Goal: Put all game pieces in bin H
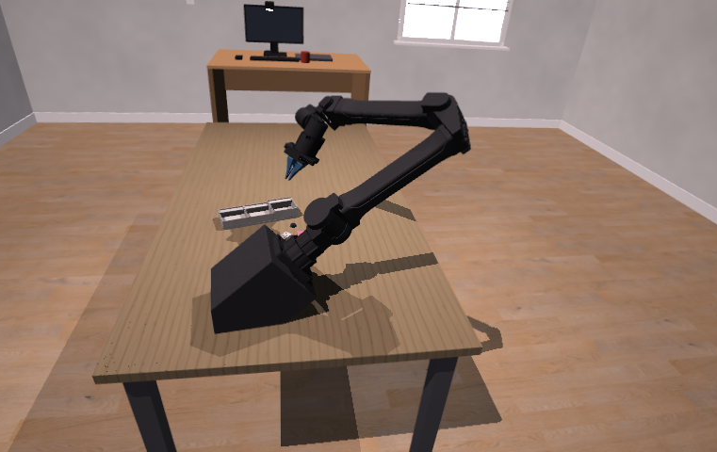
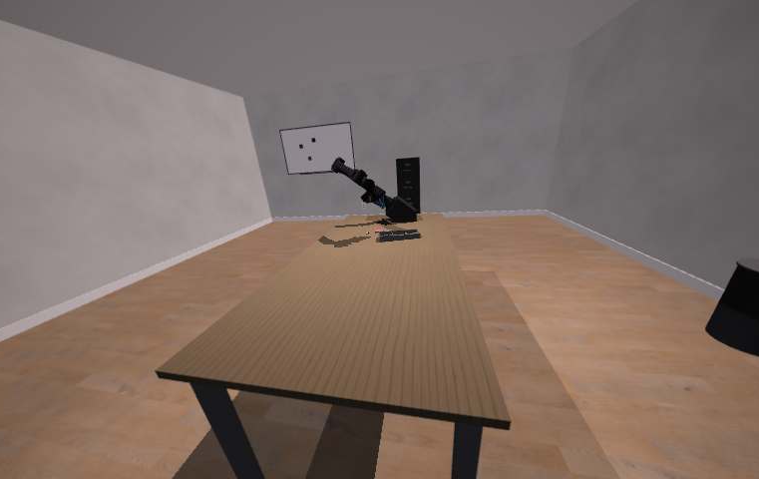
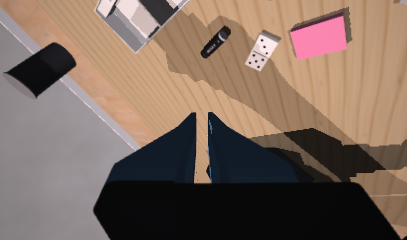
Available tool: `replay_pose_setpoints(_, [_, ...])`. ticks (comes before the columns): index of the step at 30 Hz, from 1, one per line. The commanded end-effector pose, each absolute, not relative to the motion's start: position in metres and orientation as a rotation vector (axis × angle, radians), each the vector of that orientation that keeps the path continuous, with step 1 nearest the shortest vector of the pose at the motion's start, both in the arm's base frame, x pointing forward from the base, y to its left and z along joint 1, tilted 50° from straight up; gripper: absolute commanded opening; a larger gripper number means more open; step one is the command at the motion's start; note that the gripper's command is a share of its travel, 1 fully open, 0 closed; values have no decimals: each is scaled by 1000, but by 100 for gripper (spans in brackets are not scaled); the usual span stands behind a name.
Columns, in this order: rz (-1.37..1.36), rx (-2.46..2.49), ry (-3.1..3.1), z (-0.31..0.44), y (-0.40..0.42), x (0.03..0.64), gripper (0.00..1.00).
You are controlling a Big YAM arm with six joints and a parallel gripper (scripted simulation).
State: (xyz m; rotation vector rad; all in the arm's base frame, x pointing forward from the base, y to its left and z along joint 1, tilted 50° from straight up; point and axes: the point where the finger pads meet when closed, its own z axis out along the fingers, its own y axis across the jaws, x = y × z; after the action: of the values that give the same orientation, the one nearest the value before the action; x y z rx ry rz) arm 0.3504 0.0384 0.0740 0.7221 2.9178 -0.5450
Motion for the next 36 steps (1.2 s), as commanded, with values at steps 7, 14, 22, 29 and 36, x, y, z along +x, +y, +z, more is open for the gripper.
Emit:
replay_pose_setpoints(7, [-998, 330, 2856, 92, 80, 341, 8])
replay_pose_setpoints(14, [-1247, 75, 2745, 97, 90, 337, 8])
replay_pose_setpoints(22, [-1240, 76, 2745, 101, 87, 339, 8])
replay_pose_setpoints(29, [-1244, 83, 2751, 102, 82, 341, 8])
replay_pose_setpoints(36, [-1245, 90, 2754, 103, 79, 342, 8])
